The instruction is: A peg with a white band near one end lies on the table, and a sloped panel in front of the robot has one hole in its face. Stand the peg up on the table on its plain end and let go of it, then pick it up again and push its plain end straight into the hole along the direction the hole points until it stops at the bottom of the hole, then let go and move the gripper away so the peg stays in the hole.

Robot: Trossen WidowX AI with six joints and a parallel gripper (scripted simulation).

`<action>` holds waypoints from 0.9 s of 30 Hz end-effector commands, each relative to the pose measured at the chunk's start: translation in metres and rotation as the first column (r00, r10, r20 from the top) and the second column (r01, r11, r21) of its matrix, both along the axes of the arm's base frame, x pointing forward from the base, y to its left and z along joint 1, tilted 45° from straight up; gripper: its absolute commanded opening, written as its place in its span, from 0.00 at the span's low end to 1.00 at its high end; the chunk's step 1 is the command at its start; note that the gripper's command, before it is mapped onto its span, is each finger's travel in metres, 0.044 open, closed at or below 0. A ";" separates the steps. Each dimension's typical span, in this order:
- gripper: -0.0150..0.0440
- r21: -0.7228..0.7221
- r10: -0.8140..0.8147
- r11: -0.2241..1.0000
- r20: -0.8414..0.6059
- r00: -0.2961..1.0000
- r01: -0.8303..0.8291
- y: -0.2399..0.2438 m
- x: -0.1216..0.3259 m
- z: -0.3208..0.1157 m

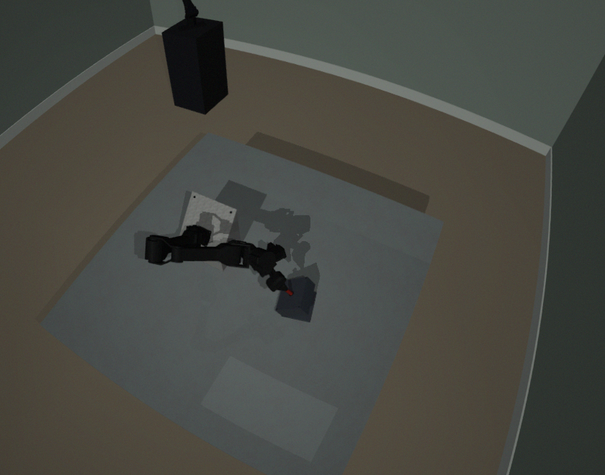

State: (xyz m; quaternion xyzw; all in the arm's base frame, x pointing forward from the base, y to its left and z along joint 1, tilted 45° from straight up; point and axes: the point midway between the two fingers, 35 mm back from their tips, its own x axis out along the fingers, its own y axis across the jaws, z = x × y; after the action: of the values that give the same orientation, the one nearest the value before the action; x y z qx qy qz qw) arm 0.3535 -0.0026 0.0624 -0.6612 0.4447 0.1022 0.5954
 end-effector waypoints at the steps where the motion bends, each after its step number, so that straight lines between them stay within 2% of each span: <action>1: 1.00 0.001 0.000 1.000 0.010 1.000 0.000 0.004 -0.003 0.007; 27: 1.00 0.000 0.006 1.000 0.009 1.000 -0.006 0.023 -0.028 0.029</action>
State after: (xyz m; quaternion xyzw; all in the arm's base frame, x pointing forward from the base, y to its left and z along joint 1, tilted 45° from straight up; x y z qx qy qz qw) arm 0.3282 0.0179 0.0864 -0.6627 0.4429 0.1043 0.5949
